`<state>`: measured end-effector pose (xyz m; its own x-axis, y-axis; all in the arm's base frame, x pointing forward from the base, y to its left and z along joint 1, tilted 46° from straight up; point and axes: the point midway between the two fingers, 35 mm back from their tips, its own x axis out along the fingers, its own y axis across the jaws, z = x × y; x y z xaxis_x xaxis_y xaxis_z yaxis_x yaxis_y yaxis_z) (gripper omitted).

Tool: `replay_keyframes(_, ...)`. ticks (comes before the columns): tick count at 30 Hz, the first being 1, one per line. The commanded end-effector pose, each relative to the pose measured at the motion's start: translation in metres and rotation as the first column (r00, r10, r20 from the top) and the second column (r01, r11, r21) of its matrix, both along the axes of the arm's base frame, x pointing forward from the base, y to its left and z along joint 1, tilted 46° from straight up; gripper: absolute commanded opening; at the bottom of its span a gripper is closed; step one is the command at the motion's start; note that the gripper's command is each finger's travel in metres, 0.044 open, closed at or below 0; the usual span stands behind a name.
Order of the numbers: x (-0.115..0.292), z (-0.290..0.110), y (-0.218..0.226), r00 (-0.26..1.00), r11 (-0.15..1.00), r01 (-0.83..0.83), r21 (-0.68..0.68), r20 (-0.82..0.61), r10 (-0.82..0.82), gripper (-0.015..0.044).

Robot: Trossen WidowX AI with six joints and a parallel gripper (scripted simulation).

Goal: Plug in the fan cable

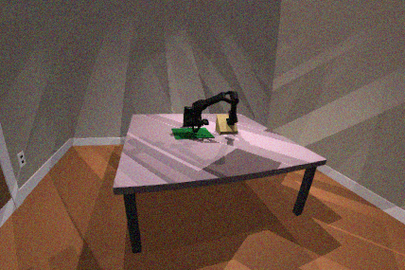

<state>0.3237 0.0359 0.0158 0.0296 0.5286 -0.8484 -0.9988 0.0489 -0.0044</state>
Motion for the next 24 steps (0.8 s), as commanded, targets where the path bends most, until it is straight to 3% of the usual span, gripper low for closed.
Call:
replay_keyframes(1,0.002,0.009,-0.008,1.000,1.000,-0.001,-0.003,0.007,0.001,0.0000)
replay_keyframes(16,-0.003,0.037,-0.037,1.000,1.000,0.006,0.001,0.003,-0.006,0.0000)
replay_keyframes(24,-0.008,0.036,-0.037,0.967,0.976,0.216,0.019,-0.140,-0.211,0.0000)
